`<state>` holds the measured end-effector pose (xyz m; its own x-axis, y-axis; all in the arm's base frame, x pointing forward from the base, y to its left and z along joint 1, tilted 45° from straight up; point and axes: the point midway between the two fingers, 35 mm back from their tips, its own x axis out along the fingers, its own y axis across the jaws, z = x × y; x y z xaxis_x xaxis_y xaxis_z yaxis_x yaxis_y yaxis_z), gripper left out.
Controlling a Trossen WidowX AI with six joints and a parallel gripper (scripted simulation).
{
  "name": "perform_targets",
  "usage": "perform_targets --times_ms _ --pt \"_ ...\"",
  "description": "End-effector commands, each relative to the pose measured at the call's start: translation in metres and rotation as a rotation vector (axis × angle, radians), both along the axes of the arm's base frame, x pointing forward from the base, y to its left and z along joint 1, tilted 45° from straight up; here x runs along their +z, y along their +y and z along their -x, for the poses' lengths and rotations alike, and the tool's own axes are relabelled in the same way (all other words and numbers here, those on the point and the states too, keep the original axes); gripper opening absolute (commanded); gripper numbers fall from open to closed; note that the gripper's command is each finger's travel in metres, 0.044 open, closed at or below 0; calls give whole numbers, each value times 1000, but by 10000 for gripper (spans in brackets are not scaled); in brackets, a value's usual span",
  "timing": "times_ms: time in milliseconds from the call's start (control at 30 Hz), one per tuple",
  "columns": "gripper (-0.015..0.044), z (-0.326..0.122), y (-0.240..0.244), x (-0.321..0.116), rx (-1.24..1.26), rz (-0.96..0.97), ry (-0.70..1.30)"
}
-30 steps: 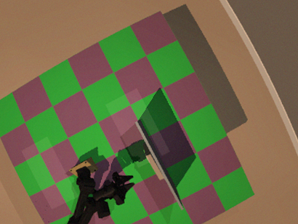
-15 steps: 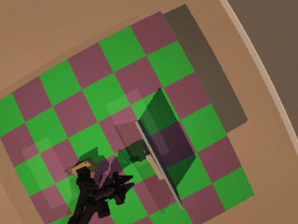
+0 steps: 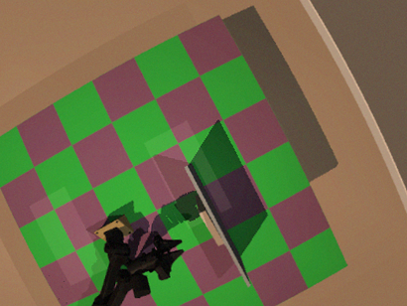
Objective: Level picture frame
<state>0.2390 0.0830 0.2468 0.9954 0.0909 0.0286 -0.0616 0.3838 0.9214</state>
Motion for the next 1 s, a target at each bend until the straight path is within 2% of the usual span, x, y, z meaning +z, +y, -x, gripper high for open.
perform_targets --times_ms 0,333,633,967 --pt "260 0 1 0 3 0 1" --pt "260 0 -1 -1 0 0 0" --pt "260 -1 -44 -35 3 1 -3" --pt "260 0 -47 -38 3 1 -3"
